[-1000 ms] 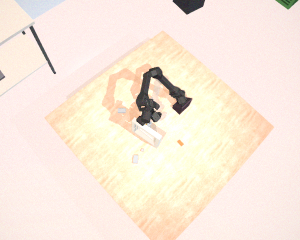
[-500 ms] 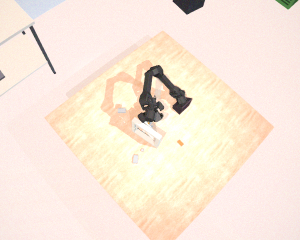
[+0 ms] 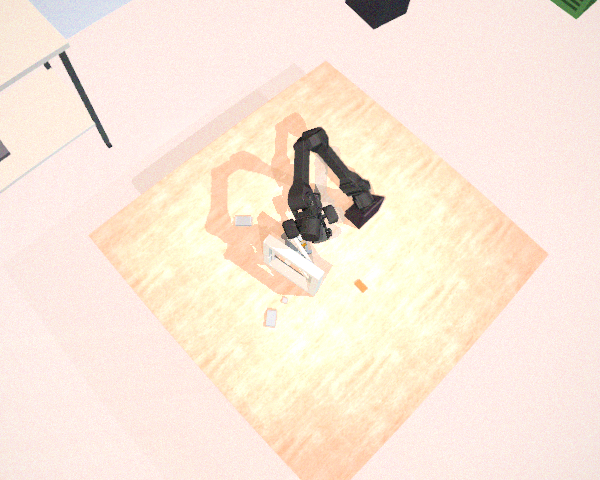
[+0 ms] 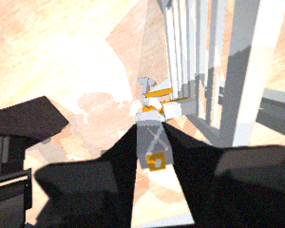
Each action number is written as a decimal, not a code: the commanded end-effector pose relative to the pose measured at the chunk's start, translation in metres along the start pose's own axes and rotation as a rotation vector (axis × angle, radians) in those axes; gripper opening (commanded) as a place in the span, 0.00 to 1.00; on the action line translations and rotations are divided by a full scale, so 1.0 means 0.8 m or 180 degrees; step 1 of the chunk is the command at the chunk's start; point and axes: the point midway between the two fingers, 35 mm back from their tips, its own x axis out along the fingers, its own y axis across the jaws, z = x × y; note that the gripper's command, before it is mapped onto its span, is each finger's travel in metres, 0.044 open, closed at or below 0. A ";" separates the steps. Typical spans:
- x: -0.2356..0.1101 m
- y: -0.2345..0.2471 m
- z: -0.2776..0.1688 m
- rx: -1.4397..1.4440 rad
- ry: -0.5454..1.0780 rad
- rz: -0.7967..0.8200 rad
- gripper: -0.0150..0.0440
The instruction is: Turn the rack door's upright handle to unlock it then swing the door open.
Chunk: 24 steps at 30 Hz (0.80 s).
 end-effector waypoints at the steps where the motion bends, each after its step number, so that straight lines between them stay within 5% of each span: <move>1: 0.000 0.009 0.003 0.0255 -0.0021 -0.0007 0.27; 24: 0.000 0.064 0.029 0.1276 -0.0025 0.0001 0.27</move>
